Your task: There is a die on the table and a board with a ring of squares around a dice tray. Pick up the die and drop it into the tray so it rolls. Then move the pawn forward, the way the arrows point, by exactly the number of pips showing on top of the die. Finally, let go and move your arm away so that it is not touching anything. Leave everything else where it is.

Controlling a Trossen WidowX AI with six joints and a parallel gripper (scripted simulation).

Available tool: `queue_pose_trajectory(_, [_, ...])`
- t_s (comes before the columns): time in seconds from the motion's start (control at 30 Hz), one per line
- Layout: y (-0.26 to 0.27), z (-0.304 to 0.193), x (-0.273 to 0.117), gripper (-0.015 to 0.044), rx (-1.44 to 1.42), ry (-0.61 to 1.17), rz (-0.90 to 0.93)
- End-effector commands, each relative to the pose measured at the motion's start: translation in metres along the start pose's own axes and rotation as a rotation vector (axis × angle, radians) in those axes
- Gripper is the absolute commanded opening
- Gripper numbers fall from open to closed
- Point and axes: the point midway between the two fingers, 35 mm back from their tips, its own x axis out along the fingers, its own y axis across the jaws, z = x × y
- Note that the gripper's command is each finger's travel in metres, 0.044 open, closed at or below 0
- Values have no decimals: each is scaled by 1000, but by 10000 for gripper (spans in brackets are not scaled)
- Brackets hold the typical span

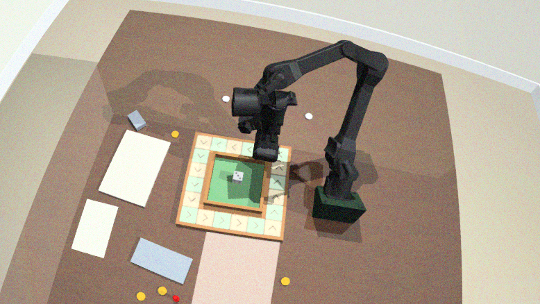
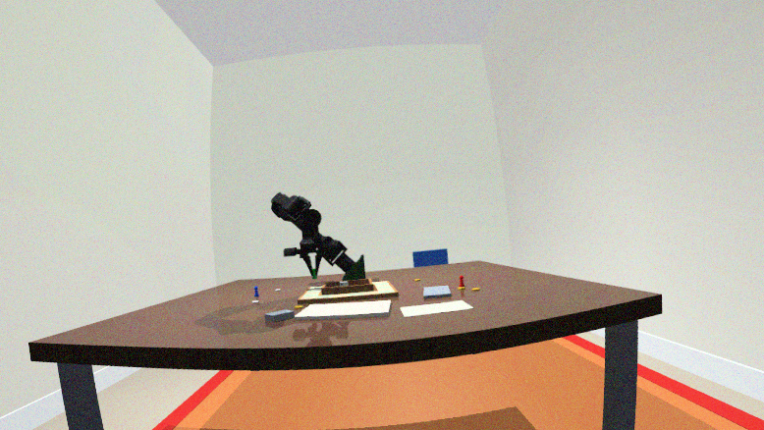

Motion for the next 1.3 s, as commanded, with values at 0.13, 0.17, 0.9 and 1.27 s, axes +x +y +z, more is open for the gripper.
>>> queue_pose_trajectory(0.13, [0,0,-42,0,1,-24,19])
queue_pose_trajectory(0.17, [0,0,-48,0,1,-27,21])
queue_pose_trajectory(0.9, [0,43,-72,0,3,-25,17])
queue_pose_trajectory(1.27, [0,95,-40,0,9,2,1])
